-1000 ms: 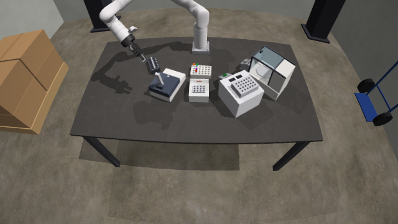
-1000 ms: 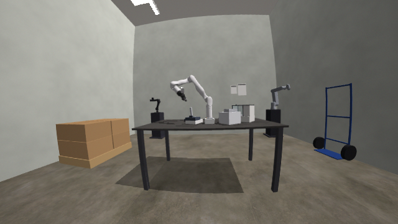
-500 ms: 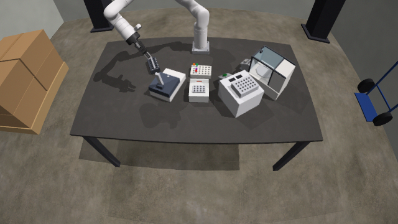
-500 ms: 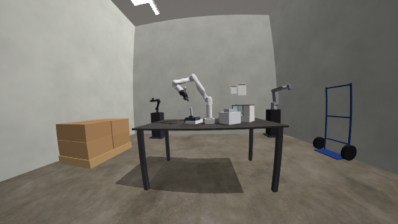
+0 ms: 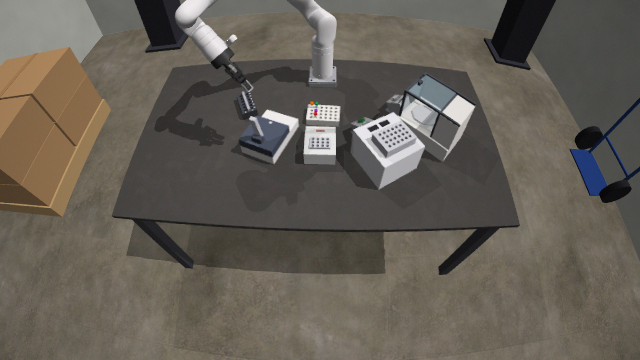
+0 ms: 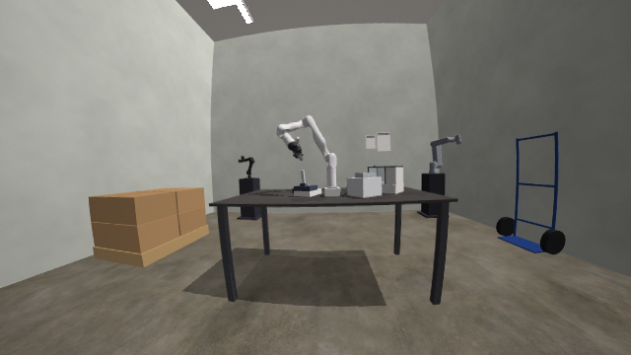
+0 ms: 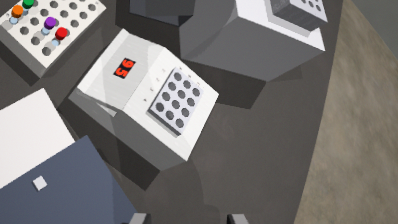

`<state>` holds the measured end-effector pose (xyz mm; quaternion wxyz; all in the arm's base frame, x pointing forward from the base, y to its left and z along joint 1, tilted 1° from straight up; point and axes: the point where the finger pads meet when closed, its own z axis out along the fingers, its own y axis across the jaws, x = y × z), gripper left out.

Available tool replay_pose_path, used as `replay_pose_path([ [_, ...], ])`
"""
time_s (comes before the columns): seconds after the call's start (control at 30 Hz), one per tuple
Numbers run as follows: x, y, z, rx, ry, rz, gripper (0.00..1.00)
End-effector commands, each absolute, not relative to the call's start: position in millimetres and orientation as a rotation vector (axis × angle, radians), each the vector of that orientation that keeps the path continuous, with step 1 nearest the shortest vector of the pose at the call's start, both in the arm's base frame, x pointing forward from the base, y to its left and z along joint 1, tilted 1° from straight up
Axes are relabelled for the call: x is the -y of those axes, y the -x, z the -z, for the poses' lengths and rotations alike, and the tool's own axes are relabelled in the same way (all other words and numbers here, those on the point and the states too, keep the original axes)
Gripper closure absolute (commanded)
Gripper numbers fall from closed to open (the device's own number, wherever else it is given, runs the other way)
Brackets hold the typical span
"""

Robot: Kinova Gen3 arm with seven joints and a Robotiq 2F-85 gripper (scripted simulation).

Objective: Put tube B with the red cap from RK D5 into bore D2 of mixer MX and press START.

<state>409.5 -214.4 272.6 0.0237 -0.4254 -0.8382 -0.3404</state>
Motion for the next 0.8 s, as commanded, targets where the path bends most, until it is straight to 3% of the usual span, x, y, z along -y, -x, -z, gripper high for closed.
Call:
replay_pose_path([
  [0.0,207.1,-405.5,-273.9,2.630,1.278,1.024,0.58],
  [0.77,168.8,-383.5,-276.1,2.785,1.065,0.861,0.58],
])
